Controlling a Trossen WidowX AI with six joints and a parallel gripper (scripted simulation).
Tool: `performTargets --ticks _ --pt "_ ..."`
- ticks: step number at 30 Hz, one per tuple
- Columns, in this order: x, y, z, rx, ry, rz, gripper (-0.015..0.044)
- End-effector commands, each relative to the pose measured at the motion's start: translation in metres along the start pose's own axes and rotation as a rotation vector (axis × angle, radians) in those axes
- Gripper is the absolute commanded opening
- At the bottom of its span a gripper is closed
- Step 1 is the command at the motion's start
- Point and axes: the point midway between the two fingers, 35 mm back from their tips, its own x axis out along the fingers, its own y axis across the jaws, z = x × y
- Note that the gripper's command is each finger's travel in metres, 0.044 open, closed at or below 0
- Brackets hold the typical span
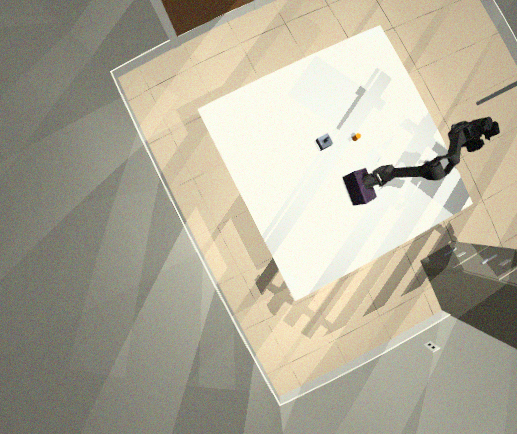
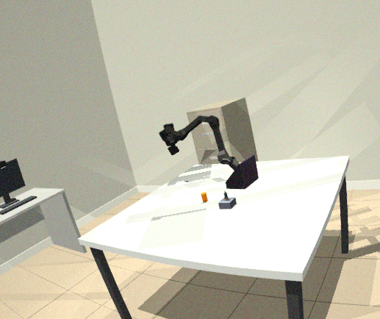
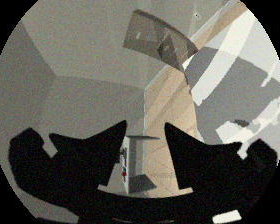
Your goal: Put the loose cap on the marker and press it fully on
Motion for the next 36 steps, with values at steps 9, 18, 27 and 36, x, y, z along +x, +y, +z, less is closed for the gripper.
performTargets --ticks 9,18,27,36 --pt "-0.074 -0.106 -0.126 -0.395 0.46 -0.249 0.0258" --pt "-0.198 -0.186 -0.182 -0.731 0.875 -0.374 0.0258" --pt "-0.333 -0.258 -0.166 -1.216 1.268 -0.402 0.0258" --pt "-0.435 -0.302 -0.082 -1.828 1.559 -0.27 0.0258"
